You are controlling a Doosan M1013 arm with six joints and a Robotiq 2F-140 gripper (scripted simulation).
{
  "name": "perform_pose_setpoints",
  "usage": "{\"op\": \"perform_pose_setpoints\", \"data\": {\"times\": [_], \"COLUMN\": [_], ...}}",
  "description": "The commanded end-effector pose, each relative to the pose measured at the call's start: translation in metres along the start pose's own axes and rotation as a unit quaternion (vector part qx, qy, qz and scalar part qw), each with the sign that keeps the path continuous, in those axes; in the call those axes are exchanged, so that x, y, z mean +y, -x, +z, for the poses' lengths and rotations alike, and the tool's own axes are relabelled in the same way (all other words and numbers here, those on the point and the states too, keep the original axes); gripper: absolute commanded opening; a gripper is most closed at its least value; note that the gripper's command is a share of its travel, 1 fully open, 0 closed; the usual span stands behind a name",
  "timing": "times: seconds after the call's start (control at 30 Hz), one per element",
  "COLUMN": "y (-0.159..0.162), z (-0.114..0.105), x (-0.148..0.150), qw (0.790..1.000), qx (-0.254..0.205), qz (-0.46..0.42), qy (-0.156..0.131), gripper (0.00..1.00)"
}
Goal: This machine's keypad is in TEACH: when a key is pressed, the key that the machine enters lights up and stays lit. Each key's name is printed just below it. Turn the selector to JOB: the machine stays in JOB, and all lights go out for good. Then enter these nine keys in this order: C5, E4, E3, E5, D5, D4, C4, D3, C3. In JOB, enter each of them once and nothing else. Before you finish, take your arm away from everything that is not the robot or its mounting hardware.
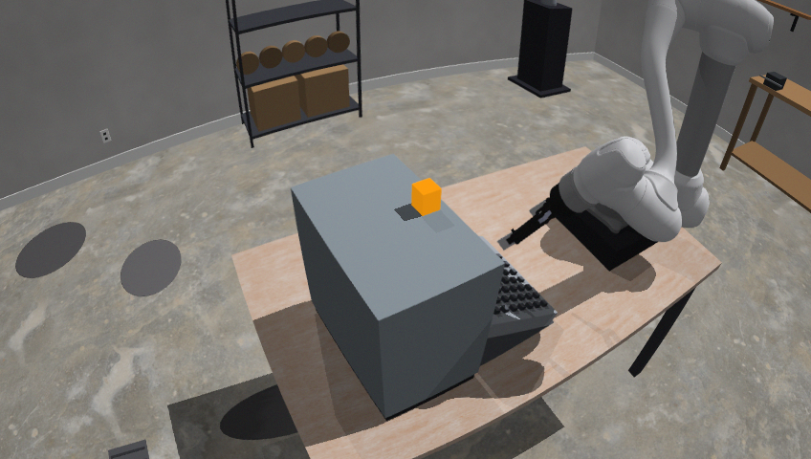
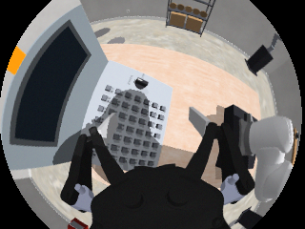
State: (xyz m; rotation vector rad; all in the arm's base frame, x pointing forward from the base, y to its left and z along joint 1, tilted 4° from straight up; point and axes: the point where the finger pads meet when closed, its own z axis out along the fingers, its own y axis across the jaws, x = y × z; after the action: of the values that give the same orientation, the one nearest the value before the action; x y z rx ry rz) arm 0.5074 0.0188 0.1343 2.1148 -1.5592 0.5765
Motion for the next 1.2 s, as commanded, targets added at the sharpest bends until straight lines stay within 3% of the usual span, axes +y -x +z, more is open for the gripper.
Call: {"op": "perform_pose_setpoints", "data": {"times": [0.0, 0.1, 0.13, 0.23, 1.17], "y": [0.0196, 0.0214, 0.0214, 0.0214, 0.0214], "z": [-0.0068, -0.0075, -0.0075, -0.0075, -0.0075], "x": [-0.0113, -0.0124, -0.0124, -0.0124, -0.0124], "qw": [0.99, 0.968, 0.958, 0.923, 0.923], "qx": [-0.092, -0.165, -0.188, -0.254, -0.254], "qz": [0.077, 0.138, 0.158, 0.213, 0.213], "qy": [-0.071, -0.131, -0.148, -0.198, -0.198], "gripper": [1.0, 1.0, 0.0, 0.0, 0.0]}}
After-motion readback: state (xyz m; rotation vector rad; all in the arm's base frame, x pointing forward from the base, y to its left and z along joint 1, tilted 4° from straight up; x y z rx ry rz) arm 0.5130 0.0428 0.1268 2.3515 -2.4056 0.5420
